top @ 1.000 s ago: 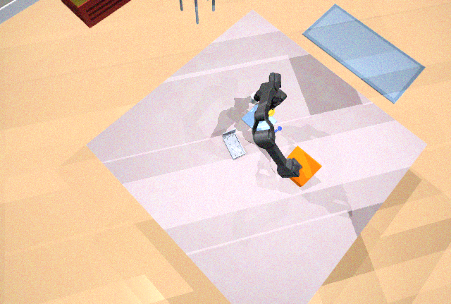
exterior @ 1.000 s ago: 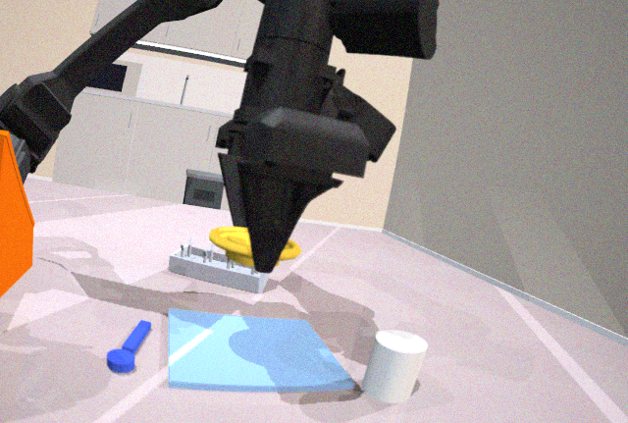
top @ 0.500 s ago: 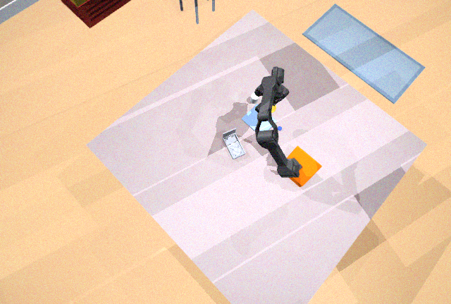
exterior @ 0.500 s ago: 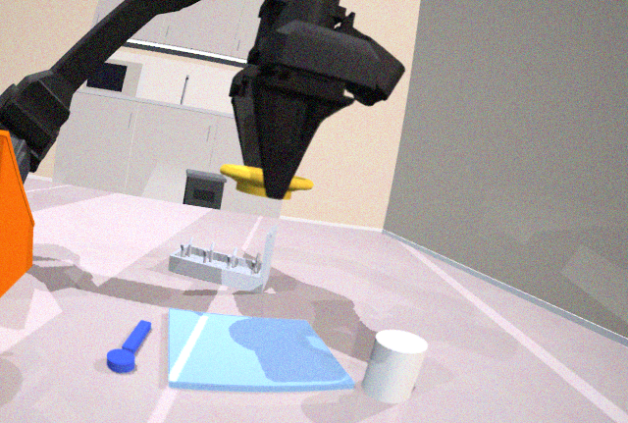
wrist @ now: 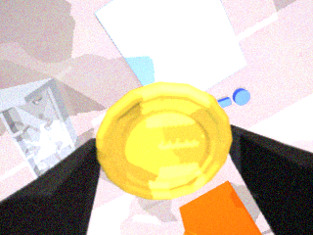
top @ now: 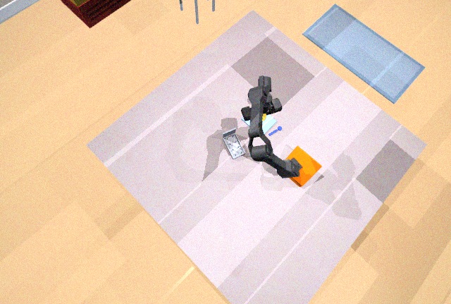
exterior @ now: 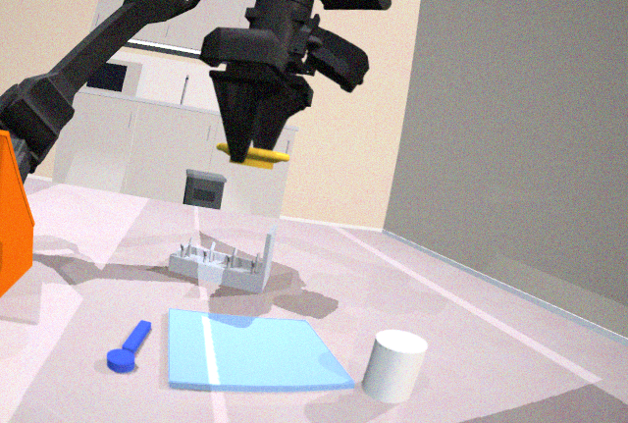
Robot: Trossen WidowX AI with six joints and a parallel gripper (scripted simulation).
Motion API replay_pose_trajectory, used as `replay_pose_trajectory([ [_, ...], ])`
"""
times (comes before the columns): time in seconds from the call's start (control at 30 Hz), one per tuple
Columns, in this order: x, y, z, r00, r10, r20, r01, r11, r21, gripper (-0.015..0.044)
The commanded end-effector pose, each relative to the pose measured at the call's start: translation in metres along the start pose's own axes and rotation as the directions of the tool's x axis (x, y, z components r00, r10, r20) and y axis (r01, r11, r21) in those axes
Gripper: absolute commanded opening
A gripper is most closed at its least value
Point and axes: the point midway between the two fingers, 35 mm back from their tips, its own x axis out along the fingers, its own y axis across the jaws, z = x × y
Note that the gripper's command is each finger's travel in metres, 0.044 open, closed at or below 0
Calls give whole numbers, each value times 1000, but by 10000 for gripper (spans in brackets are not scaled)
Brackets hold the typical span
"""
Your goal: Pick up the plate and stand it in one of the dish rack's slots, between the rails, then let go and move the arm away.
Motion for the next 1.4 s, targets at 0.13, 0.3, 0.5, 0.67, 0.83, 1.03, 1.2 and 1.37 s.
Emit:
replay_pose_trajectory([
  [0.13,-3,33,-25,1000,5,2,-5,966,259,0],
  [0.3,-4,53,-42,1000,7,3,-8,907,422,0],
  [0.5,-3,74,-65,1000,10,3,-10,801,599,0],
  [0.67,-2,90,-85,1000,14,2,-11,686,727,0],
  [0.83,0,102,-106,1000,9,4,-9,564,826,0],
  [1.03,4,114,-130,1000,13,2,-7,394,919,0],
  [1.2,8,124,-150,1000,25,-4,-2,235,972,0],
  [1.37,12,131,-168,999,35,-11,8,93,996,0],
])
